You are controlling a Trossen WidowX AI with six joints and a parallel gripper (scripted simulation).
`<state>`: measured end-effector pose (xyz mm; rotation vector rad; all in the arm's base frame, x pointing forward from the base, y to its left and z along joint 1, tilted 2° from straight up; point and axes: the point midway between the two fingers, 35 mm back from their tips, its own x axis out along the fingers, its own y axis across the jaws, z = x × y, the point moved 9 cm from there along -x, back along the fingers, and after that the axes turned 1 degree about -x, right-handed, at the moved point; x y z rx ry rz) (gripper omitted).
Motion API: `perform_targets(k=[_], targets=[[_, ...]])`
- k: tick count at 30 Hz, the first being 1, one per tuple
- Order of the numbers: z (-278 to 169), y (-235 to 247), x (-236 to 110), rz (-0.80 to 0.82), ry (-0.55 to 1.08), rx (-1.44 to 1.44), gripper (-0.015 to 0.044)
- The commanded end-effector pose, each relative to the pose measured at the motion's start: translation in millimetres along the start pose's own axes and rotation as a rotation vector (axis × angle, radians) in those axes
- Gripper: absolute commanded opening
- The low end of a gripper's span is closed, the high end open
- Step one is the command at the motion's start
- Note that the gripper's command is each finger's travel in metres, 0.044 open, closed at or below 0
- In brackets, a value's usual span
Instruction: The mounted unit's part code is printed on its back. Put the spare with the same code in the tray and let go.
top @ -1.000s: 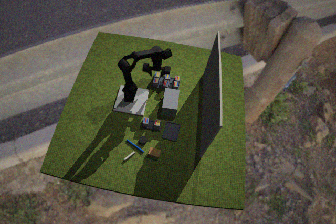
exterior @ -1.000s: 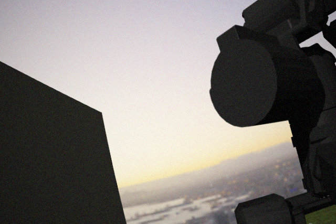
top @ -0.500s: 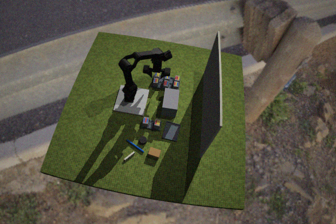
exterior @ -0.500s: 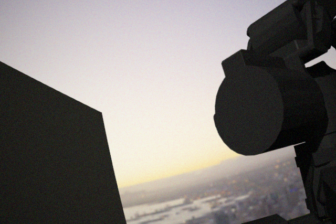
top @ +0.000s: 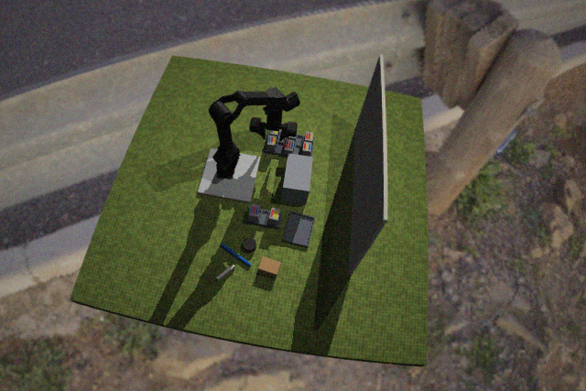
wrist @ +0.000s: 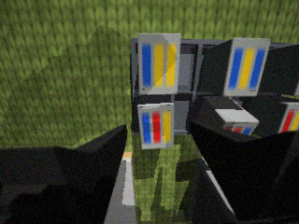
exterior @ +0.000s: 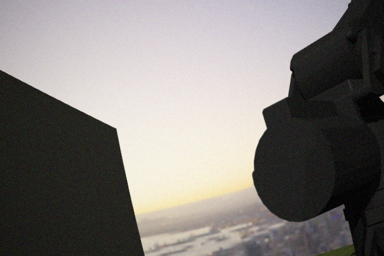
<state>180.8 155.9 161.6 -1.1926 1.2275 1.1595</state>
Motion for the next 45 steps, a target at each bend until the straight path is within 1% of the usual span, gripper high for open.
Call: perform_targets(k=[1,18,27,32,40,44,45], targets=[[0,0,10,0.008,0.006,-0.004,0.0300],[-2,2,37,0.008,0.006,-0.004,0.0300],[-3,2,38,0.008,0.006,-0.004,0.0300],[-2,2,37,0.005,0.005,0.000,0.0169],[-2,2,37,0.005,0.005,0.000,0.0115],[-2,2,37,0.005,0.005,0.000,0.0010],[-2,2,37,0.005,0.005,0.000,0.0000]])
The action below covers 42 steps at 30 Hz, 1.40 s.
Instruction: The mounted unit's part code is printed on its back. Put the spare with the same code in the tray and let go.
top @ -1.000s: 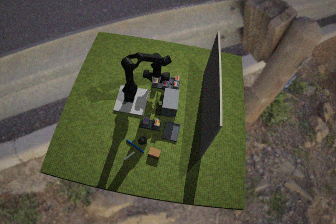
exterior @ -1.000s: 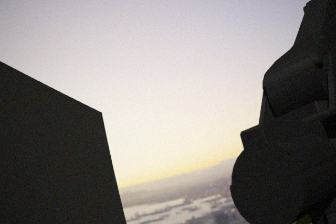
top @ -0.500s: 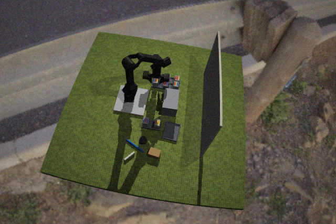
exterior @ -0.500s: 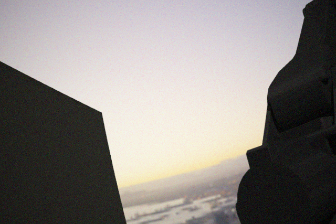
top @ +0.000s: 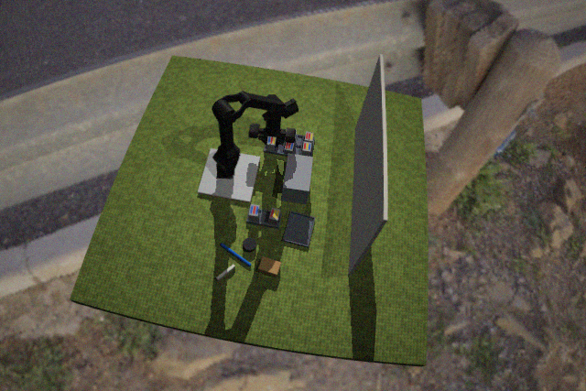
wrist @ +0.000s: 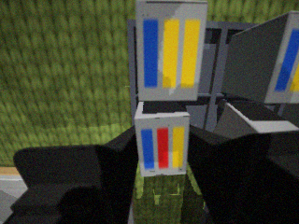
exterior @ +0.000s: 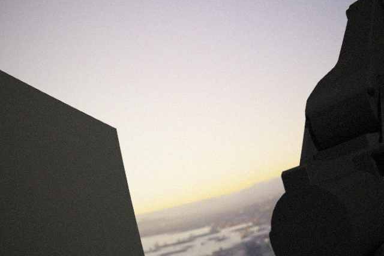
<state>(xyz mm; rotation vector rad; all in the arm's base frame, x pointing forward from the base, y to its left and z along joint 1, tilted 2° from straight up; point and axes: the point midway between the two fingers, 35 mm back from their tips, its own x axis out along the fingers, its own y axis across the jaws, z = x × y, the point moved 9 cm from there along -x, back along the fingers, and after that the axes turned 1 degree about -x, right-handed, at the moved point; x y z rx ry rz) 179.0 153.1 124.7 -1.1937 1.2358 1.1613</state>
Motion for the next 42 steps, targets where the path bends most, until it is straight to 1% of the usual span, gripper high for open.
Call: perform_targets(k=[1,9,22,30,42], targets=[[0,0,0,0.000,0.000,0.000,0.0000],[0,0,-4,0.000,0.000,0.000,0.0000],[0,-1,-75,0.002,0.000,-0.003,0.0000],[1,-1,-79,0.001,-0.003,-0.005,0.0000],[4,3,-132,0.002,-0.001,-0.004,0.0000]])
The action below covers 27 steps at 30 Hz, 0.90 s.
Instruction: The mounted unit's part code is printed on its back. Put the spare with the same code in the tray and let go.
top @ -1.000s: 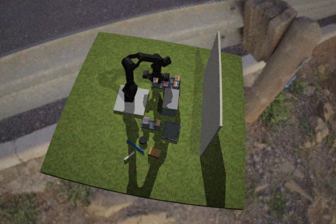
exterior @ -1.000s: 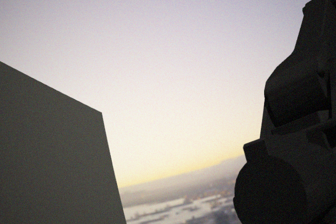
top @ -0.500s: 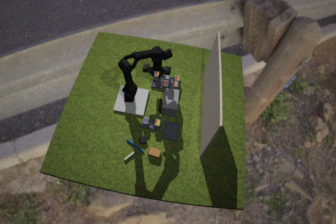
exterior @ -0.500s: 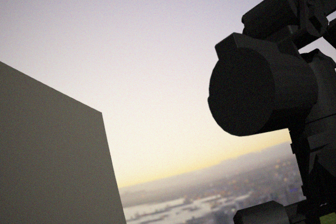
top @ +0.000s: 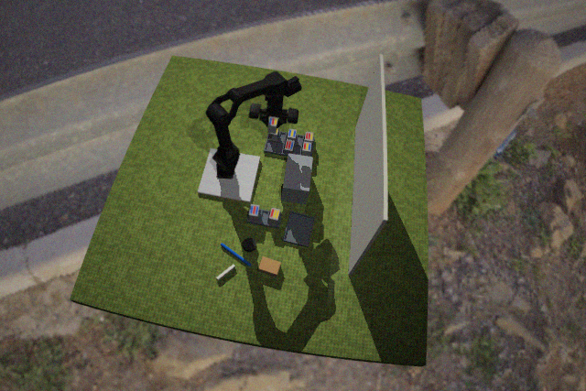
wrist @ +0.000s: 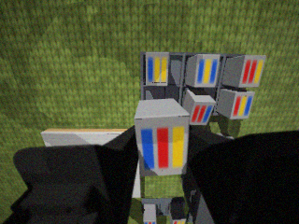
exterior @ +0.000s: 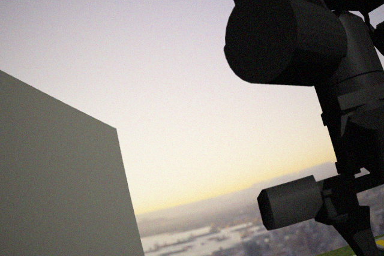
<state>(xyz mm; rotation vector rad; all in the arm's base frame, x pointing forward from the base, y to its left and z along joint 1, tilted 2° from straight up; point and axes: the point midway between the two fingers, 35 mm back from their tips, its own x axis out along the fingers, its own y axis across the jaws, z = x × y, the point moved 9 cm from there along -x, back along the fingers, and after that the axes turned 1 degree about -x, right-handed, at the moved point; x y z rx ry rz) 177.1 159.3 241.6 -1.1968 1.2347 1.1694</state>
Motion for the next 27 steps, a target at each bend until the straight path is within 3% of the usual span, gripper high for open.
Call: perform_targets(k=[1,9,27], targets=[[0,3,-20,-0.001,0.000,0.003,0.0000],[-2,3,-35,-0.001,0.001,0.005,0.0000],[-48,-66,-43,-0.016,-0.003,0.042,0.0000]])
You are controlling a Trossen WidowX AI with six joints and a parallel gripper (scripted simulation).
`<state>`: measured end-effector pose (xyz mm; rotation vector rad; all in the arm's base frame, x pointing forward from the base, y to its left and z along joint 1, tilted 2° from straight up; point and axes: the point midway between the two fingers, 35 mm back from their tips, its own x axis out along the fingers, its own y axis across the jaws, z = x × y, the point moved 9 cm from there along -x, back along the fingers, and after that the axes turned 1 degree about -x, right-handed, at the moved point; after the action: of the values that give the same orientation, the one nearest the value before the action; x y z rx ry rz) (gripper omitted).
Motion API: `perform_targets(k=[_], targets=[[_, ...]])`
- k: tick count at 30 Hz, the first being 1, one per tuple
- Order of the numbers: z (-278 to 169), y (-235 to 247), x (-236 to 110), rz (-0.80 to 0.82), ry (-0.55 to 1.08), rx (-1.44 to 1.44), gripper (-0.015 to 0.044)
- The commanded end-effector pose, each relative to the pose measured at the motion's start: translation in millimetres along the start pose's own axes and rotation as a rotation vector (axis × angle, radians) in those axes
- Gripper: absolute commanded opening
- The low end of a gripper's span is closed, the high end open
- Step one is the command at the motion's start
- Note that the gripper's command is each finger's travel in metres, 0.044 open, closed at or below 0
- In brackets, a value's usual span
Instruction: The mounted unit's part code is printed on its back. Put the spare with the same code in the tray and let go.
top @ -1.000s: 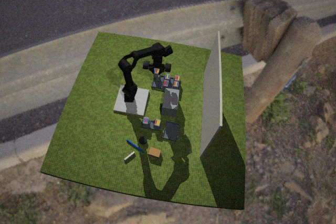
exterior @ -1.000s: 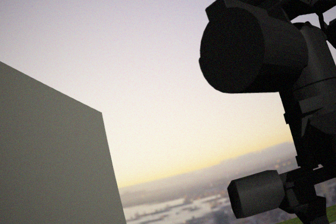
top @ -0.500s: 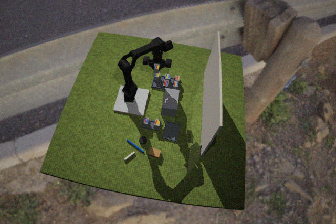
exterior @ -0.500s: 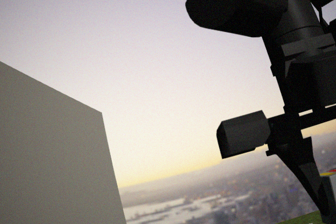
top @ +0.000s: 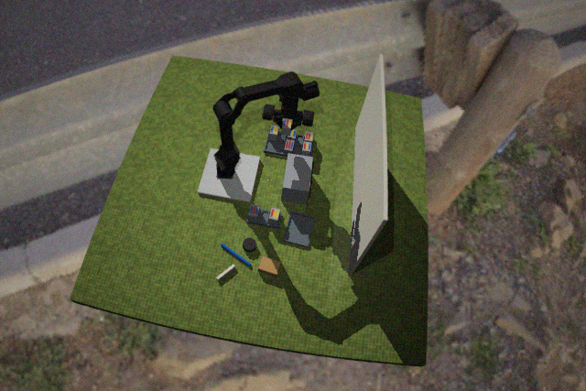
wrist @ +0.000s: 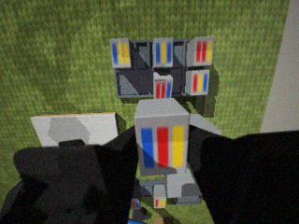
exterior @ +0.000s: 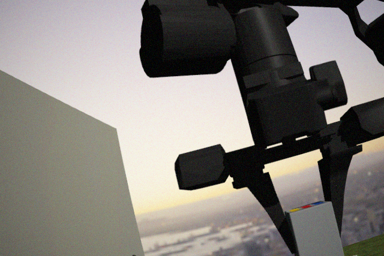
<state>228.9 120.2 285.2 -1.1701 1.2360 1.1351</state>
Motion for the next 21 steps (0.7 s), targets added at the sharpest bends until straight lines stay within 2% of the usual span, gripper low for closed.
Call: perform_targets(k=[1,21], targets=[[-13,-17,-1,-0.003,0.005,0.003,0.0000],[-96,-79,-7,-0.020,0.016,-0.004,0.0000]])
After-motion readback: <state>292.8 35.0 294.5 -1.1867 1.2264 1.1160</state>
